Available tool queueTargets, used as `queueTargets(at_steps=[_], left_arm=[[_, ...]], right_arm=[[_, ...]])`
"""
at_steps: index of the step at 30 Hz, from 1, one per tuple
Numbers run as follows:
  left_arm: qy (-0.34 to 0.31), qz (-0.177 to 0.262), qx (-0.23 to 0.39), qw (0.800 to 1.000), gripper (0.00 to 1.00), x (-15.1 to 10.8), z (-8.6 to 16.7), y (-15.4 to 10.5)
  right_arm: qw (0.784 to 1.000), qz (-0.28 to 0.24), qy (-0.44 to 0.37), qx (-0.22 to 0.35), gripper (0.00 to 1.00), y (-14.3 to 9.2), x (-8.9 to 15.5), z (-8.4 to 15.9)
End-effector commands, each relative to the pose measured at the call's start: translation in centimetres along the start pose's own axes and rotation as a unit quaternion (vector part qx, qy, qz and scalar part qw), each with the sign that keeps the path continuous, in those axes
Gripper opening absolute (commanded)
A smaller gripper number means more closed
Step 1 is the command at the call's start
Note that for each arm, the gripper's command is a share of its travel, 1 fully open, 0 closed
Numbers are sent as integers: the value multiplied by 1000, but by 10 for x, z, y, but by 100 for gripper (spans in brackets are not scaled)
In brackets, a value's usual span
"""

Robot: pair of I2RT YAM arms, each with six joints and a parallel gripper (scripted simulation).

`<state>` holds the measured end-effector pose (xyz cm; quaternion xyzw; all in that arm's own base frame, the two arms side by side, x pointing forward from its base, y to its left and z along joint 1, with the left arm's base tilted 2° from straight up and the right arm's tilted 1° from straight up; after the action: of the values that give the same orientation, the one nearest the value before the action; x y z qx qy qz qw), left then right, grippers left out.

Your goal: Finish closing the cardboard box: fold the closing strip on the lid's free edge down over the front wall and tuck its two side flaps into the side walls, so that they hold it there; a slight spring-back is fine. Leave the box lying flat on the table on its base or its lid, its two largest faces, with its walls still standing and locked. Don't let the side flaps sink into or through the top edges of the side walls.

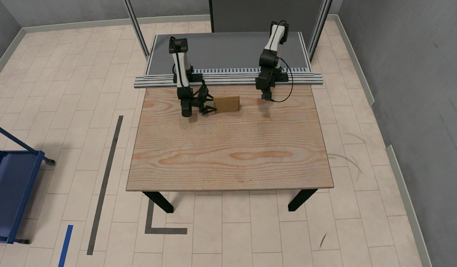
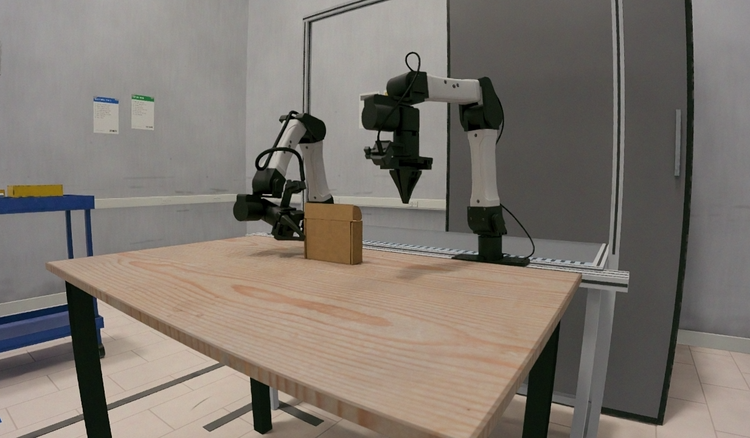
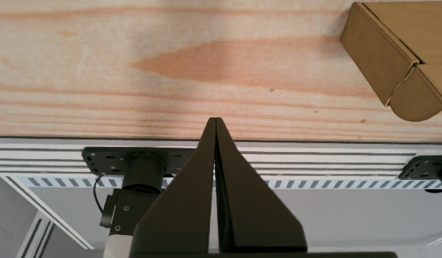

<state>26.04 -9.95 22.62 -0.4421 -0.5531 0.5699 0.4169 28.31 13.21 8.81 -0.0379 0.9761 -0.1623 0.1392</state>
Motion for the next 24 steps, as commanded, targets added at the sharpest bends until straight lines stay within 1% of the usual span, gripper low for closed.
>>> queueTargets(at_steps=[1,2,4,12,18,19,24], left_arm=[[-1,3,-5,1000,1,2,0,-4],[-1,3,-5,1000,1,2,0,-4],[-1,3,-5,1000,1,2,0,-4],[-1,3,-5,1000,1,2,0,-4],[-1,3,-5,1000,1,2,0,-4],[-1,3,-5,1000,1,2,0,-4],[-1,3,-5,1000,1,2,0,-4]], right_arm=[[1000,7,-4,2,80,0,0,-3],[1000,11,-5,4,80,-2,-1,-3],[1000,5,-4,3,80,2,0,-2],[1000,8,-3,5,80,6,0,-1],[1000,8,0,1,77,5,-3,0],[1000,11,1,6,76,4,0,0],[1000,8,0,1,73,5,-3,0]])
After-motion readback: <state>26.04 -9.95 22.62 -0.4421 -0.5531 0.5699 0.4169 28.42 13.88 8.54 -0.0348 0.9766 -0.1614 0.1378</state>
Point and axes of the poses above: on each arm, the point where the finger pads meet when closed, its own y axis out along the fingers, its own x axis across the jaws, z = x × y, the point moved 5 cm from there along -y, back along the fingers, and after that the axes turned 15 degrees about -y, right-handed, at the moved point
